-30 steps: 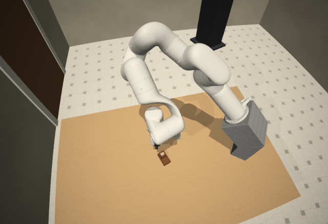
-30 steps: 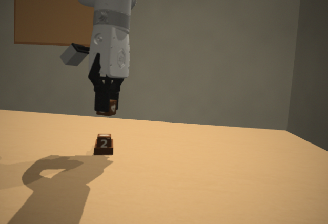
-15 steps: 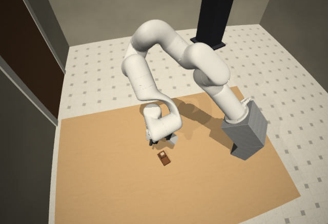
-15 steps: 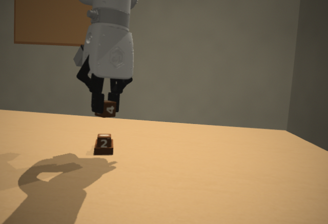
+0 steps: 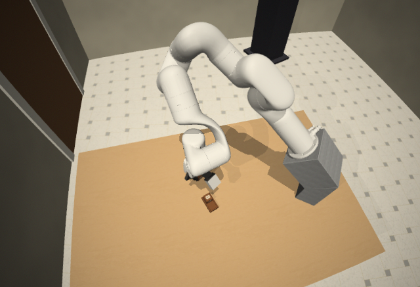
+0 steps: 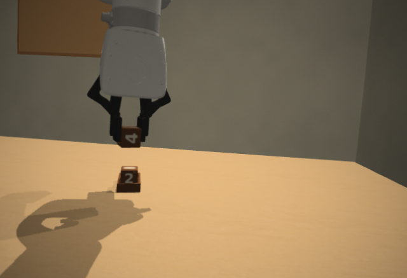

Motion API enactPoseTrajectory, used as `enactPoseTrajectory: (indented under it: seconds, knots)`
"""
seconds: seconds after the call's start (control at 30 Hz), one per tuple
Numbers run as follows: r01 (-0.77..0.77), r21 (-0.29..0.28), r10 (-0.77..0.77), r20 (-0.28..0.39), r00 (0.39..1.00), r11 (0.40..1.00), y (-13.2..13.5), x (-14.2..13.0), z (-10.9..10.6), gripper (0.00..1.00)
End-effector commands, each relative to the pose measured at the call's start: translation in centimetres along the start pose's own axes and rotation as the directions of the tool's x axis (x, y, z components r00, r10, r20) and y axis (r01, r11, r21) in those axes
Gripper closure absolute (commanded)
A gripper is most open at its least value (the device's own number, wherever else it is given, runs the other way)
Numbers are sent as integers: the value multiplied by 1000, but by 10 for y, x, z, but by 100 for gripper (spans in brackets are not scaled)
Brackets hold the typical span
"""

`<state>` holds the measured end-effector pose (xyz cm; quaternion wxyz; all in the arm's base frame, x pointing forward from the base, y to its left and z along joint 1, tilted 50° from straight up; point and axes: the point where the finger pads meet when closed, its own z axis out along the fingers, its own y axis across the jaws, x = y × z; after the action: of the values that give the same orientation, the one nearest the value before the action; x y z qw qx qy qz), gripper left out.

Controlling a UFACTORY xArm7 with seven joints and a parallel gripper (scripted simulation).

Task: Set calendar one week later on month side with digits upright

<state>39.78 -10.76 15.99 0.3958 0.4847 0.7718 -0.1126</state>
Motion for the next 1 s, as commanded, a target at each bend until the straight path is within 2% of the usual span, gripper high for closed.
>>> enactPoseTrajectory:
  seconds: [0.0,0.13,0.3,0.97]
  knots:
    - [-165,-21,166,11,986,986,-2,-5,0,71]
    - [-238,-22,239,9,971,971,-3,-8,0,71]
    - [-258,-22,258,8,966,966,-4,-9,0,71]
    - [-261,-21,261,8,965,965,-4,-9,3,71]
